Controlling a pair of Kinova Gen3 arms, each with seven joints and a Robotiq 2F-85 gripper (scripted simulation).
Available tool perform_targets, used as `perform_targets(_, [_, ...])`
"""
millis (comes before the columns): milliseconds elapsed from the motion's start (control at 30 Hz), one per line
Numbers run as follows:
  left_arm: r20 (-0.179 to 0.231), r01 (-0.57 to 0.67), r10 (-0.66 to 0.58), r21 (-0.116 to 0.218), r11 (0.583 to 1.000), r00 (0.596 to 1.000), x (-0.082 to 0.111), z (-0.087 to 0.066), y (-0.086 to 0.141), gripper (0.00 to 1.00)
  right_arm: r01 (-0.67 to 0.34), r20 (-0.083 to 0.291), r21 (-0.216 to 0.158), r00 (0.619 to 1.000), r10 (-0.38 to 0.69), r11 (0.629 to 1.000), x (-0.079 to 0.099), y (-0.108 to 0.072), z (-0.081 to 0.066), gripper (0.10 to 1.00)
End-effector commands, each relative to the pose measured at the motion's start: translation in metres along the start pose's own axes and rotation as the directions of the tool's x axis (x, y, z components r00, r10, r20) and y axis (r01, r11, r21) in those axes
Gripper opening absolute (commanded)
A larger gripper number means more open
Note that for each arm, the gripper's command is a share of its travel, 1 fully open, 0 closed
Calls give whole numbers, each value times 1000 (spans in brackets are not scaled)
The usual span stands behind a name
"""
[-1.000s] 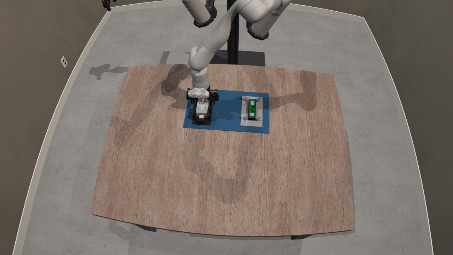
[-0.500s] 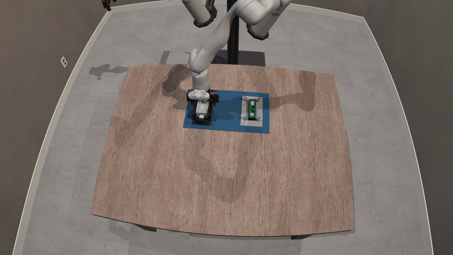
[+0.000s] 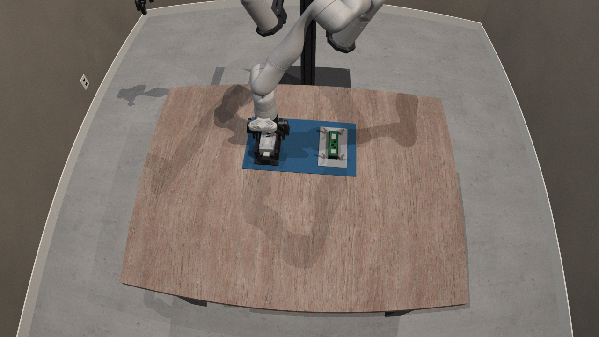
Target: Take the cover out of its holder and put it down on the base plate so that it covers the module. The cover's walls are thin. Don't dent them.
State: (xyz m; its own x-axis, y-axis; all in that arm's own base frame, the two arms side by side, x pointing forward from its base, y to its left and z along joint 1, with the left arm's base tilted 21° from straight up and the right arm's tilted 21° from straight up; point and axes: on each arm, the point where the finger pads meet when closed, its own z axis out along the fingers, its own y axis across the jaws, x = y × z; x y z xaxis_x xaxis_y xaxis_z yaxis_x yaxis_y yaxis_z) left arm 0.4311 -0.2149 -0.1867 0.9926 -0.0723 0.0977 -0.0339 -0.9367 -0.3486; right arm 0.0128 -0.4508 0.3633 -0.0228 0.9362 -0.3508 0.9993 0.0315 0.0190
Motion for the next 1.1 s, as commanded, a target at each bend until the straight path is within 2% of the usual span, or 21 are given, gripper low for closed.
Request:
perform_targets(0, [-2,0,0,-2,1000,1000,1,-1,1,999,0,1,0,1000,0,1000,0,0,-1,999])
perform_targets(600, [-2,0,0,-2,1000,1000,1,-2,1,999,0,1,0,1000,0,1000,0,0,-1,999])
perform_targets(633, [-2,0,0,-2,1000,1000,1,-2,1,696,0,1,0,1000,0,1000,0,0,-1,999])
perform_targets(1067, [-2,0,0,-2,1000,1000,1,-2,1,696,0,1,0,1000,0,1000,0,0,-1,999])
